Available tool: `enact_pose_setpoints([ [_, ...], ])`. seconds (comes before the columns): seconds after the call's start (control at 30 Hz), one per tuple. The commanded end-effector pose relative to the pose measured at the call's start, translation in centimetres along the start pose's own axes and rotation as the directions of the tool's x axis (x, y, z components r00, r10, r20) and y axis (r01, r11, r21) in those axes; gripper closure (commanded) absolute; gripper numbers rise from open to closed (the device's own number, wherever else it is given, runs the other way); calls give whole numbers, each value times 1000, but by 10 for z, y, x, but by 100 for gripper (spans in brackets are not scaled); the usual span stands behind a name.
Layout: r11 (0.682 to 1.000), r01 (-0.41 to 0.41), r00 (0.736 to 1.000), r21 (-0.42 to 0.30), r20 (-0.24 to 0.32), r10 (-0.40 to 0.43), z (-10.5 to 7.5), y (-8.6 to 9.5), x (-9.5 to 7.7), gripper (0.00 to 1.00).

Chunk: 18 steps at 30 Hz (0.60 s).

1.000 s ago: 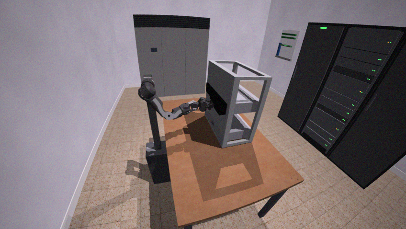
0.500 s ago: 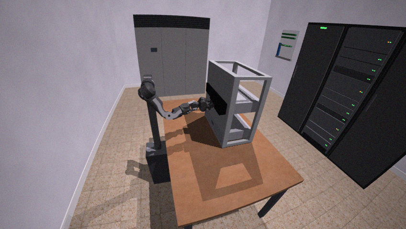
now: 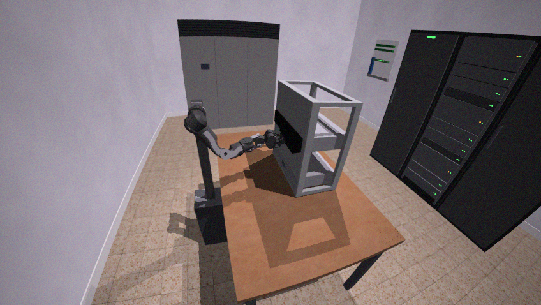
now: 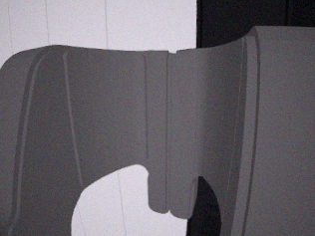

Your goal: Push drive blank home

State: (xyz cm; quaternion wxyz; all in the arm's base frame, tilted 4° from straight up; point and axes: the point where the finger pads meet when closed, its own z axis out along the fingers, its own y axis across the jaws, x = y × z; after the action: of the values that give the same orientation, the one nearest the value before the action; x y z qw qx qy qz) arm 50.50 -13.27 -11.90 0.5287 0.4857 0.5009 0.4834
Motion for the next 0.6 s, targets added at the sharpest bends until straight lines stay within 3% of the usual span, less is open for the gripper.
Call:
enact_pose_setpoints([
  [0.0,1000,-3,1000,-27,-29,2,2,9,8,100],
  [0.57,1000,-3,1000,-27,-29,2,5,9,7,100],
])
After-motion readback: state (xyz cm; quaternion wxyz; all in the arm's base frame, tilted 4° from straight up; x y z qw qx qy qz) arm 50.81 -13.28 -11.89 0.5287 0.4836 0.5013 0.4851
